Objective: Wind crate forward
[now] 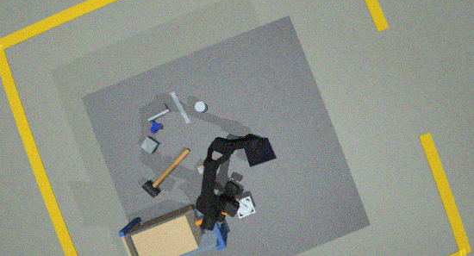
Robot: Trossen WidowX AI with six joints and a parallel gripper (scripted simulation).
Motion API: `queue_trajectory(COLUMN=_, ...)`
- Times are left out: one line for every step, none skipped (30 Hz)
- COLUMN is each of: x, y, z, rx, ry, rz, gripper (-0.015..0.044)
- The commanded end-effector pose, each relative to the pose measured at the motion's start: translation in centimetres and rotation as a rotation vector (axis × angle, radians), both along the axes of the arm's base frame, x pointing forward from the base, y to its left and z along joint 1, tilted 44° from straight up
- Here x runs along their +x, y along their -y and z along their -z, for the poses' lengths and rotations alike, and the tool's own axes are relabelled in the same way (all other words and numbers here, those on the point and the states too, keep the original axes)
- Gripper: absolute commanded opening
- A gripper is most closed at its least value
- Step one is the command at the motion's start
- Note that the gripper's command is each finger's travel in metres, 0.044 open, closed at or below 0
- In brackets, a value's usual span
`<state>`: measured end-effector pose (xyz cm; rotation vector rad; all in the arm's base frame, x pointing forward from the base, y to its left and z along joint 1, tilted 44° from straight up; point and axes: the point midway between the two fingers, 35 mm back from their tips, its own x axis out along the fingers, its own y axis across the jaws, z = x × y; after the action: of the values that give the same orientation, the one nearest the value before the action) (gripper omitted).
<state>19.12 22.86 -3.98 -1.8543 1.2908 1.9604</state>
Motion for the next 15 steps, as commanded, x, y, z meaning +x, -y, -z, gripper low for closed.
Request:
queue_trajectory(x=0.1, y=0.22, z=0.21, rx=-0.005, ry=-0.001, rz=-0.004, gripper=0.0)
queue_trajectory(x=0.1, y=0.22, z=0.21, rx=-0.005, ry=-0.001, rz=-0.004, gripper=0.0)
queue_trajectory(x=0.1, y=0.22, z=0.21, rx=-0.005, ry=-0.001, rz=-0.004, gripper=0.0)
queue_trajectory(x=0.1, y=0.22, z=0.21, rx=-0.005, ry=-0.001, rz=-0.004, gripper=0.0)
queue_trajectory(x=0.1, y=0.22, z=0.21, rx=-0.005, ry=-0.001, rz=-0.004, gripper=0.0)
queue_trajectory(x=0.2, y=0.17, z=0.25, rx=-0.005, ry=-0.001, rz=-0.004, gripper=0.0)
queue_trajectory(x=0.29, y=0.11, z=0.29, rx=-0.005, ry=-0.001, rz=-0.004, gripper=0.0)
queue_trajectory(x=0.29, y=0.11, z=0.29, rx=-0.005, ry=-0.001, rz=-0.004, gripper=0.0)
queue_trajectory(x=0.29, y=0.11, z=0.29, rx=-0.005, ry=-0.001, rz=-0.004, gripper=0.0)
queue_trajectory(x=0.39, y=0.05, z=0.33, rx=-0.005, ry=-0.001, rz=-0.004, gripper=0.0)
queue_trajectory(x=0.49, y=-0.01, z=0.37, rx=-0.005, ry=-0.001, rz=-0.004, gripper=0.0)
queue_trajectory(x=0.49, y=-0.01, z=0.37, rx=-0.005, ry=-0.001, rz=-0.004, gripper=0.0)
queue_trajectory(x=0.58, y=-0.08, z=0.41, rx=-0.005, ry=-0.001, rz=-0.004, gripper=0.0)
queue_trajectory(x=0.67, y=-0.14, z=0.45, rx=-0.005, ry=-0.001, rz=-0.004, gripper=0.0)
queue_trajectory(x=0.67, y=-0.14, z=0.45, rx=-0.005, ry=-0.001, rz=-0.004, gripper=0.0)
